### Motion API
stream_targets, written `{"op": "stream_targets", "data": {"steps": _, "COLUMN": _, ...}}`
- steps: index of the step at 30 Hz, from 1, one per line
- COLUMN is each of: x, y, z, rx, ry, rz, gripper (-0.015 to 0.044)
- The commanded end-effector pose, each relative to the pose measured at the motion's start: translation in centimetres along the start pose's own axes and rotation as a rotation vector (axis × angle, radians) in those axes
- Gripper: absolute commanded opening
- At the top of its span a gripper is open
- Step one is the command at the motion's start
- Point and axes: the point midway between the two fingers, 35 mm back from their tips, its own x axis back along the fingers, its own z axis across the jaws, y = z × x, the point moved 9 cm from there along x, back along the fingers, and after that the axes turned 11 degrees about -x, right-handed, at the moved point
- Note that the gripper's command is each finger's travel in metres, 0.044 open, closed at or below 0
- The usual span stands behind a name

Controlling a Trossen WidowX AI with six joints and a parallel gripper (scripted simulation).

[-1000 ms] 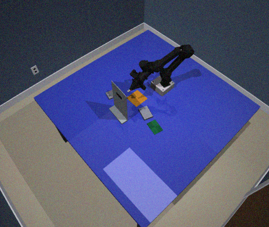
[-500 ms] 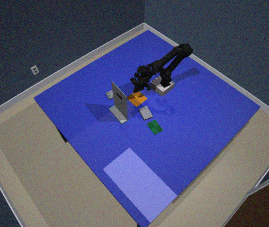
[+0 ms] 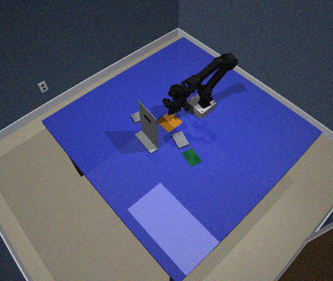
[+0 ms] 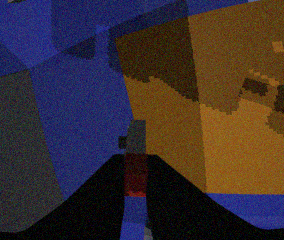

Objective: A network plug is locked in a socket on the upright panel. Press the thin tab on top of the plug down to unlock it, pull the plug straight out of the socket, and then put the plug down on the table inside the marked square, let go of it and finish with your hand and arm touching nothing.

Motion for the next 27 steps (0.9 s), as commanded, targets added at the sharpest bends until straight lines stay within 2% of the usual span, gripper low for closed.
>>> {"op": "stream_targets", "data": {"steps": 1, "x": -0.4, "y": 0.1, "z": -0.2, "rx": 0.005, "ry": -0.001, "rz": -0.006, "gripper": 0.0}}
{"op": "stream_targets", "data": {"steps": 27, "x": -2.9, "y": 0.4, "z": -1.6, "rx": 0.004, "ry": -0.001, "rz": -0.005, "gripper": 0.0}}
